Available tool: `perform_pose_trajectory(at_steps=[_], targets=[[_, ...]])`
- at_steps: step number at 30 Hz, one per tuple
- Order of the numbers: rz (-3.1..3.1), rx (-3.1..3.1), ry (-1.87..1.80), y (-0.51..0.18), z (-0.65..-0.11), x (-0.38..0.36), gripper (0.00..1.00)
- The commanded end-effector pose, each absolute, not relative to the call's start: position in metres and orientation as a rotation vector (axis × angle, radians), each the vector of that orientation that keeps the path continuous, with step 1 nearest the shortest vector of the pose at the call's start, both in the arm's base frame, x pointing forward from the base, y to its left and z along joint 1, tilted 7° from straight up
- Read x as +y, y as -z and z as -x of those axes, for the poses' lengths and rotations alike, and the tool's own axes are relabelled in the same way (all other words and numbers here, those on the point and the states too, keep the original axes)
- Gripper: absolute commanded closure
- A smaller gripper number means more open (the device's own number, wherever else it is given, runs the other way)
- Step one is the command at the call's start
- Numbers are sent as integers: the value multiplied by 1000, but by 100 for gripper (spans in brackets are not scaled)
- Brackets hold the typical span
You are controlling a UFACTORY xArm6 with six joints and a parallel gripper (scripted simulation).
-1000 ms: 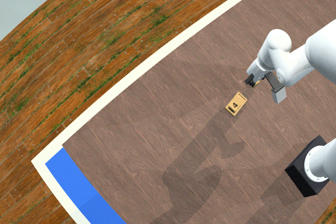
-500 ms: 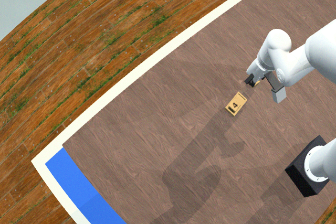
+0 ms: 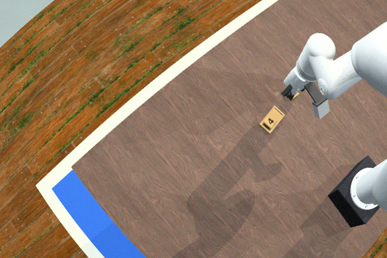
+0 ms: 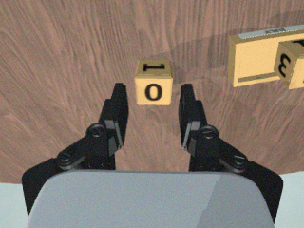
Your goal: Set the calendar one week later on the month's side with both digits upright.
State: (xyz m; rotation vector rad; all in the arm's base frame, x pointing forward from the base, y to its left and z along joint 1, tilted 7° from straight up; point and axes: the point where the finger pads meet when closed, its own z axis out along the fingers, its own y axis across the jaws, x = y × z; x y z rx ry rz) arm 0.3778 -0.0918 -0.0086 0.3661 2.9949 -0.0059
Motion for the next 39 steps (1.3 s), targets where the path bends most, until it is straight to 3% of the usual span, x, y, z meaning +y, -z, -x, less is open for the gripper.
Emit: perform_pose_trajectory(at_steps=[1, 39], targets=[[-366, 2992, 6, 8, -379, -92, 53], [-366, 2992, 6, -17, -376, -92, 53]])
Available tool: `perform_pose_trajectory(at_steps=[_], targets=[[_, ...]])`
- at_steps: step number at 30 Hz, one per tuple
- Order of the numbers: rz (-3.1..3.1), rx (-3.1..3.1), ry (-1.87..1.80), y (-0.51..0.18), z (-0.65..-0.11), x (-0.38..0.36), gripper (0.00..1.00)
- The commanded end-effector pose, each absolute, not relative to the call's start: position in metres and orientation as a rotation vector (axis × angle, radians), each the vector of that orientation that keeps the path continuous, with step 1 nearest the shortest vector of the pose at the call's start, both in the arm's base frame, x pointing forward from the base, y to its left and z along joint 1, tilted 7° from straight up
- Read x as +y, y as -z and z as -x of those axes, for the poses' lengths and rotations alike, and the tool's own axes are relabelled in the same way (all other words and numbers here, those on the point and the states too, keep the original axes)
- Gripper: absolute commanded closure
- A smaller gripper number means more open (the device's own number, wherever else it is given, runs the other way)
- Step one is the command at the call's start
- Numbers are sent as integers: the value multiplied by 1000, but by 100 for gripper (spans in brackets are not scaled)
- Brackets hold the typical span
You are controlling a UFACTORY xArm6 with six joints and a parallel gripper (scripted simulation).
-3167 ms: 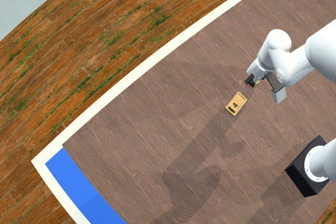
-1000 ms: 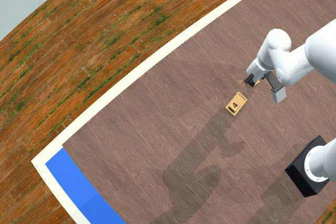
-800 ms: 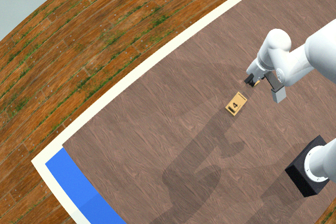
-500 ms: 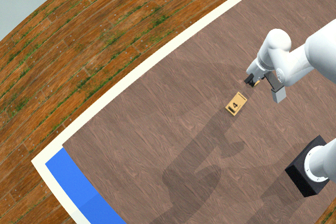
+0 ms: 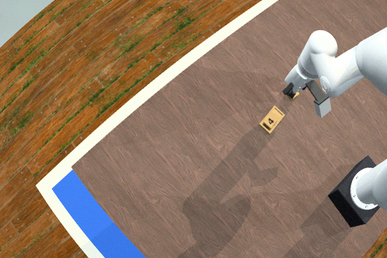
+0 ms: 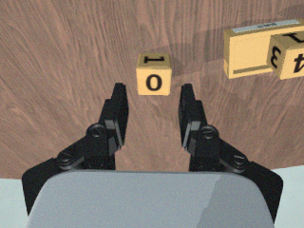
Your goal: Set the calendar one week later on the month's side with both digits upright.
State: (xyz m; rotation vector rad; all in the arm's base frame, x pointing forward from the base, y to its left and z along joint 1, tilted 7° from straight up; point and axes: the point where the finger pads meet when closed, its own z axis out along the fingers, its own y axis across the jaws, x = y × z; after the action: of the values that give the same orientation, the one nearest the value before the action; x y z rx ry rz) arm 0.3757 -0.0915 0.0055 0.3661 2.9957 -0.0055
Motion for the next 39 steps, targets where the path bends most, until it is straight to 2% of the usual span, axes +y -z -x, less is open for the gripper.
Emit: perform_pose_trajectory(at_steps=[1, 9, 39], targets=[[-366, 2992, 6, -21, -375, -92, 53], [-366, 2992, 6, -41, -373, -91, 53], [-331, 2690, 57, -40, -367, -90, 53]])
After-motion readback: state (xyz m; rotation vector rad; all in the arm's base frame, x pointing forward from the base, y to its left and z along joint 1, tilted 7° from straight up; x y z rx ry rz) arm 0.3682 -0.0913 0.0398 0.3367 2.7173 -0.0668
